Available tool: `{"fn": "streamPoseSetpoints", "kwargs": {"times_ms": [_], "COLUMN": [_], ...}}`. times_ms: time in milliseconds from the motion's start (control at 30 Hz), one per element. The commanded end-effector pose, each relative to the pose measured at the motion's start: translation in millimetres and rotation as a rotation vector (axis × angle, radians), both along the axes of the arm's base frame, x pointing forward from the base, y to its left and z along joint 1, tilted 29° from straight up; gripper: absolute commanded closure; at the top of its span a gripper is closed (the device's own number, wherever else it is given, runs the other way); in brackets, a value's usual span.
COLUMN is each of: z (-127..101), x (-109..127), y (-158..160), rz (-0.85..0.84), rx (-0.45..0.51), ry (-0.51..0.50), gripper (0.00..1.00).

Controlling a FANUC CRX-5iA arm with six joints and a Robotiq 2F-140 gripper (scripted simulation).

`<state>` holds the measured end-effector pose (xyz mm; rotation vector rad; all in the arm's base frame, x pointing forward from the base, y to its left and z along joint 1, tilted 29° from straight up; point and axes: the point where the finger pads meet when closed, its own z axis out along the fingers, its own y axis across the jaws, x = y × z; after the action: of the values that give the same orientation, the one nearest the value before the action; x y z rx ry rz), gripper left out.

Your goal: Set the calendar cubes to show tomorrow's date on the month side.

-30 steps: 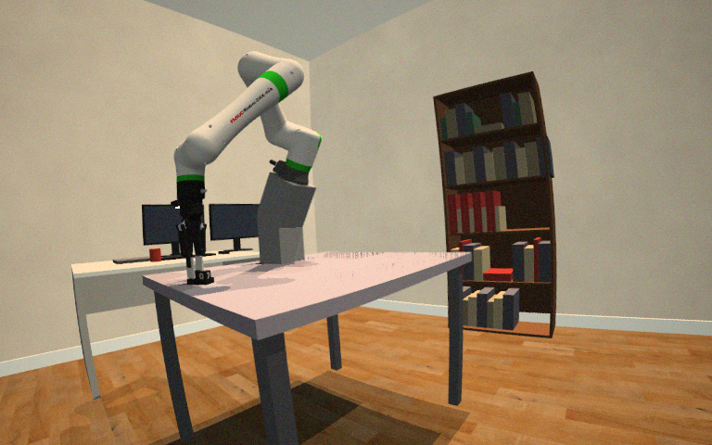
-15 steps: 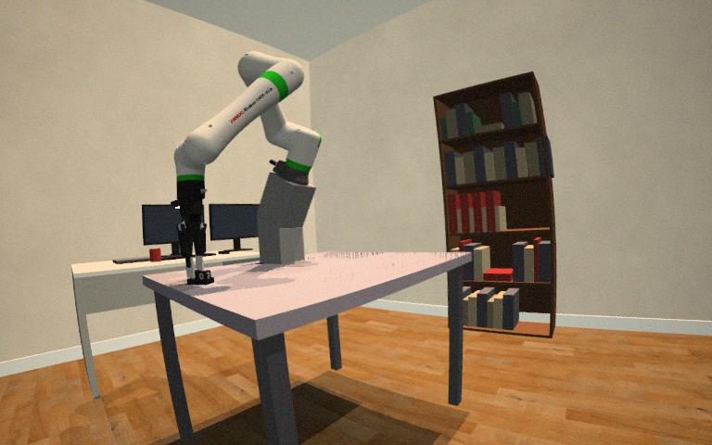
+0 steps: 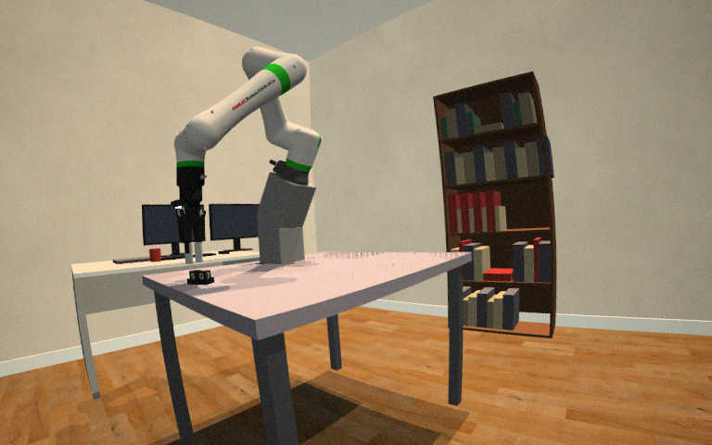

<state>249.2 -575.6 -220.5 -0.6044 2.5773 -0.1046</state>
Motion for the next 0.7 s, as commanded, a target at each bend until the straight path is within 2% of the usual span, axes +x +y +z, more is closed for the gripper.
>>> {"fn": "streamPoseSetpoints", "kwargs": {"times_ms": [0,200,400,433,667], "z": [14.1,35.3,40.2,40.2,40.2], "x": [-7.6,-19.1,-21.7,-21.7,-21.7], "y": [-0.5,-1.4,-1.6,-1.6,-1.6], "rz": [0.000,0.000,0.000,0.000,0.000], "rx": [0.000,0.000,0.000,0.000,0.000], "ry": [0.000,0.000,0.000,0.000,0.000], "gripper": [0.64,0.64,0.64,0.00,0.00]}}
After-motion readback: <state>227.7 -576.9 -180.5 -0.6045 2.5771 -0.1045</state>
